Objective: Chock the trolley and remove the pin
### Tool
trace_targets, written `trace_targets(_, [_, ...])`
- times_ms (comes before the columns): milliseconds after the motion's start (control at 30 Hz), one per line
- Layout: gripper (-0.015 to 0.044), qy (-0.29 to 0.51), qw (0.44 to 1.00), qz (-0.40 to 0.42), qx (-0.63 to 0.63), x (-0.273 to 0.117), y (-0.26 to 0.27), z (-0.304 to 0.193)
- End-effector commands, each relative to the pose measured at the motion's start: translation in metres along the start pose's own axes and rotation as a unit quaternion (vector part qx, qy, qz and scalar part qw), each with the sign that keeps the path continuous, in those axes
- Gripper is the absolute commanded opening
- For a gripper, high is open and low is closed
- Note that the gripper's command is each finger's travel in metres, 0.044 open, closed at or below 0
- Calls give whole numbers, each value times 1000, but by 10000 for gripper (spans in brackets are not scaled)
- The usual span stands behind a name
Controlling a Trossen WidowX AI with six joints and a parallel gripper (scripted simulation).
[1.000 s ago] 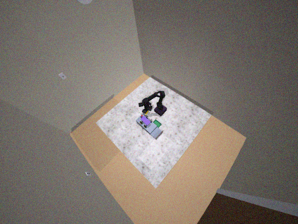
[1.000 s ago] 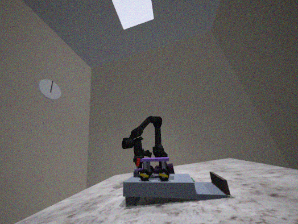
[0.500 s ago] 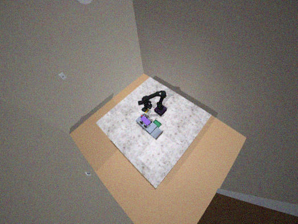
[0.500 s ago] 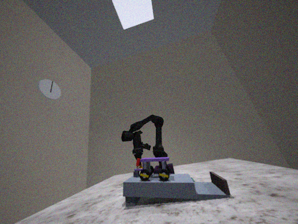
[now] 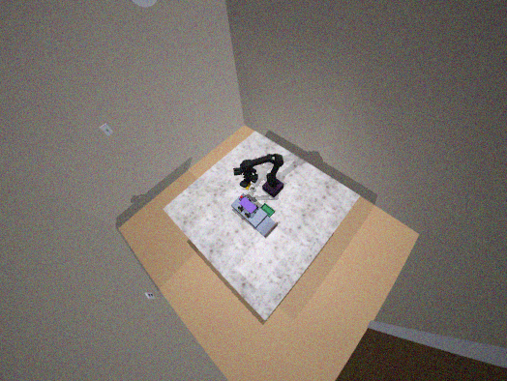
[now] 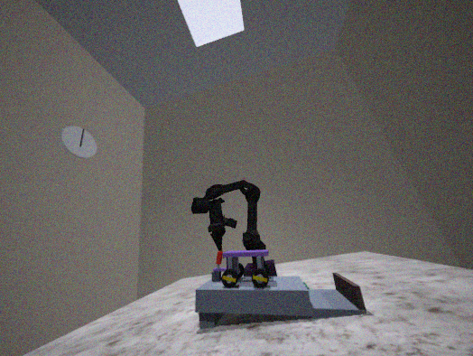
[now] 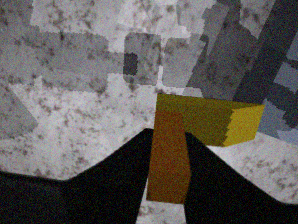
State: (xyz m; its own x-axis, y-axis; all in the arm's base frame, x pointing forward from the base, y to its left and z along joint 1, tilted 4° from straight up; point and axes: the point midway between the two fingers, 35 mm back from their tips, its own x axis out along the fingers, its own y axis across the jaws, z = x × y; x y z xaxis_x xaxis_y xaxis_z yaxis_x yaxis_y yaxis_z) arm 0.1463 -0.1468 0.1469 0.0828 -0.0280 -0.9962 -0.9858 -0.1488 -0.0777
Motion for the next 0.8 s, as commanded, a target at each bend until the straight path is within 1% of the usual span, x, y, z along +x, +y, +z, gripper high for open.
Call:
trace_targets(0, [0,0,1000,-2,-2,-9,-1,-1])
trace_targets(167, [0,0,1000,-2,1,-9,-1,-1])
trace_targets(233, [0,0,1000,-2,20,-9,-1,-1])
trace_targets(500, [0,0,988,-1,155,-9,-1,-1])
trace_targets(767, [0,1,958,0,288,-9,-2,-1])
